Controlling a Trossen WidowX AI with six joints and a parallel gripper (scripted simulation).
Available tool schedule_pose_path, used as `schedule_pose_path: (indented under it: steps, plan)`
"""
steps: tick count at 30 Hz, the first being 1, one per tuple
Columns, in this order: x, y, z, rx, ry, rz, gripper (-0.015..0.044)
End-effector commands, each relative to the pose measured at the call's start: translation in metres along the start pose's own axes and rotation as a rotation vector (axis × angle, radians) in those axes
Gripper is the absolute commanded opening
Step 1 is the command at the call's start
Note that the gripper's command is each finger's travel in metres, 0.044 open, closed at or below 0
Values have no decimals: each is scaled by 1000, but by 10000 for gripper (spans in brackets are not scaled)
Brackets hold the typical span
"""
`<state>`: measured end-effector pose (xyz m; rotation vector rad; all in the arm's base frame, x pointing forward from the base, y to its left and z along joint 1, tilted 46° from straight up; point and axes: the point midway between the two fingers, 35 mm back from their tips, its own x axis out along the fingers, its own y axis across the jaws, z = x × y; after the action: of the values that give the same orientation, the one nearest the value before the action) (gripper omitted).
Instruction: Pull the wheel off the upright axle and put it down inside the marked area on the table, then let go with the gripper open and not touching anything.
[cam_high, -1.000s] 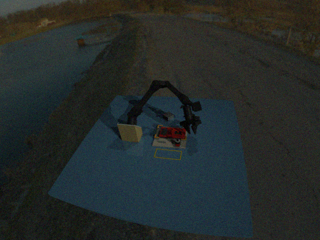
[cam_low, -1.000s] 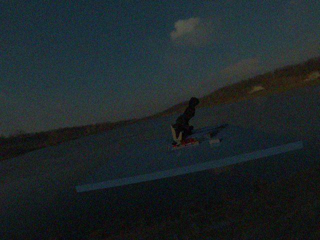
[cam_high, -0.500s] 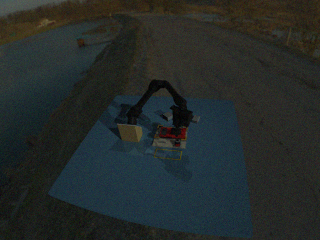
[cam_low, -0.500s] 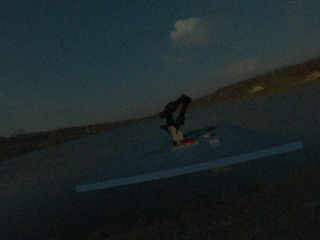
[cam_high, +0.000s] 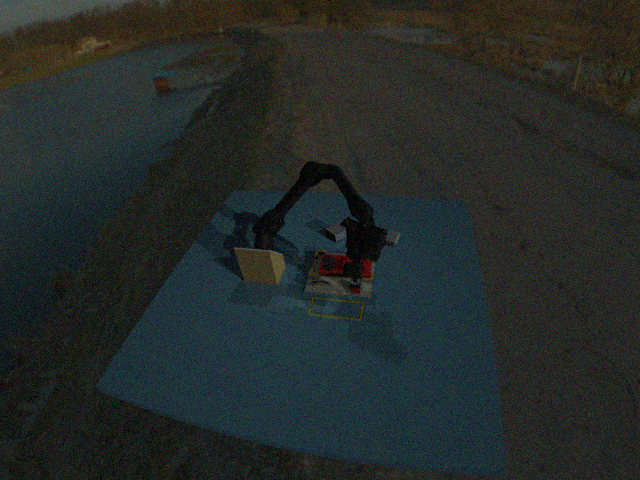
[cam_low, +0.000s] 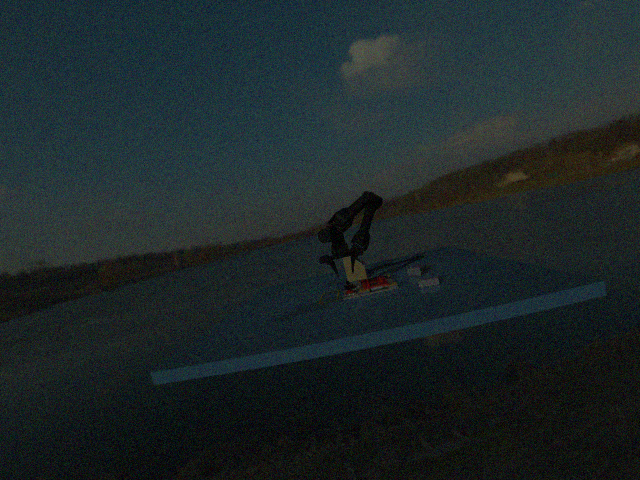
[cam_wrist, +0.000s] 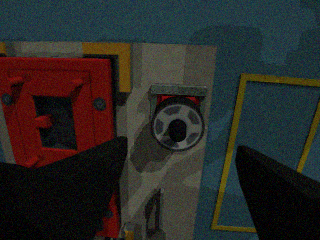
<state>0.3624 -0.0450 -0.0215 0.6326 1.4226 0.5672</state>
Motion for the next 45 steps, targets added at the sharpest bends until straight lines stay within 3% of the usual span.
schedule_pose_path:
  steps: [1,7,10,19,25,45]
  plan:
    - [30,1,-3,7,8,10,300]
    - [52,3,-3,7,9,13,300]
    - [52,4,-6,3,30,11,221]
    - [52,4,-6,3,30,11,161]
    - [50,4,-6,3,29,11,4]
    - [44,4,-6,4,26,11,0]
